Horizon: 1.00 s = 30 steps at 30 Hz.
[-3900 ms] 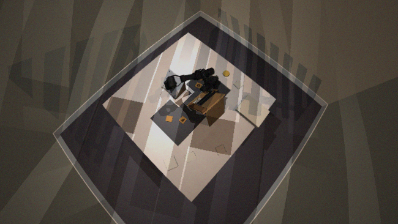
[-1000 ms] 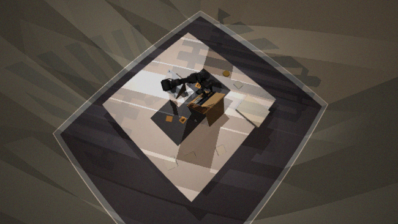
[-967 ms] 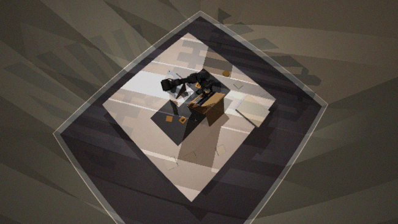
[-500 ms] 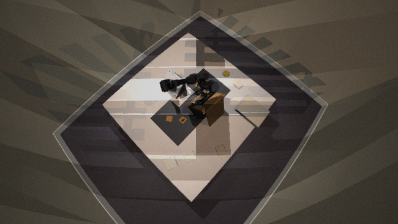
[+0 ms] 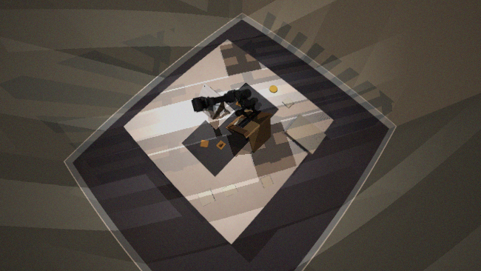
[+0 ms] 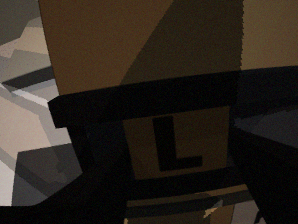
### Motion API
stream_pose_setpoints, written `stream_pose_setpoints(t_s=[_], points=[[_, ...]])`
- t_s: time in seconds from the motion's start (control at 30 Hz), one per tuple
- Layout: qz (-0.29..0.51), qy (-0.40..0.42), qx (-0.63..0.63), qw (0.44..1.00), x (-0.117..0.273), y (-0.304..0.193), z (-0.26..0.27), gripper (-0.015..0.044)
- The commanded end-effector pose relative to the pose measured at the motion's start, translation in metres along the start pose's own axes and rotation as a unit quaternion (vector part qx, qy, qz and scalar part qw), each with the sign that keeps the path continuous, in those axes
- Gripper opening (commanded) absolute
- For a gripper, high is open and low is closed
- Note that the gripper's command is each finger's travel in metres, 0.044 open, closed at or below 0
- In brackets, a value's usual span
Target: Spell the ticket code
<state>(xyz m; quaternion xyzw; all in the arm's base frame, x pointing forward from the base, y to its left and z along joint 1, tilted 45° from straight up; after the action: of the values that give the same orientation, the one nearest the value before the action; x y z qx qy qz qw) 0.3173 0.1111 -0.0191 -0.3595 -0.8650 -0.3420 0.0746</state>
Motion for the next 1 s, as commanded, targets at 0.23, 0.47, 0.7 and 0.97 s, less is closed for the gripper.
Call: stream_pose_setpoints(t_s=[0.23,0.47,0.7,0.97], points=[[0.000,0.002,0.002,1.000,0.001,-0.002,-0.007,0.0000],[0.000,0.001,0.002,1.000,0.000,-0.002,-0.011,0.0000],[0.000,0.001,0.003,1.000,0.000,-0.003,-0.015,0.0000],[0.000,0.001,0.003,1.000,0.000,-0.003,-0.019,0.0000]])
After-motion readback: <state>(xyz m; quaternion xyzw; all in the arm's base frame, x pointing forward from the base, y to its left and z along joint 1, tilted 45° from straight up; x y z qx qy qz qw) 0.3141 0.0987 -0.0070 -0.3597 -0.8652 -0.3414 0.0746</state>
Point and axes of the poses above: the point midway between the two fingers, 35 mm back from their tips, its own x axis back along the fingers, its own z axis across the jaws, y = z × x, the point moved 2 cm from there along x, back along the fingers, and after that the axes turned 6 degrees about x, right-handed, at the moved point
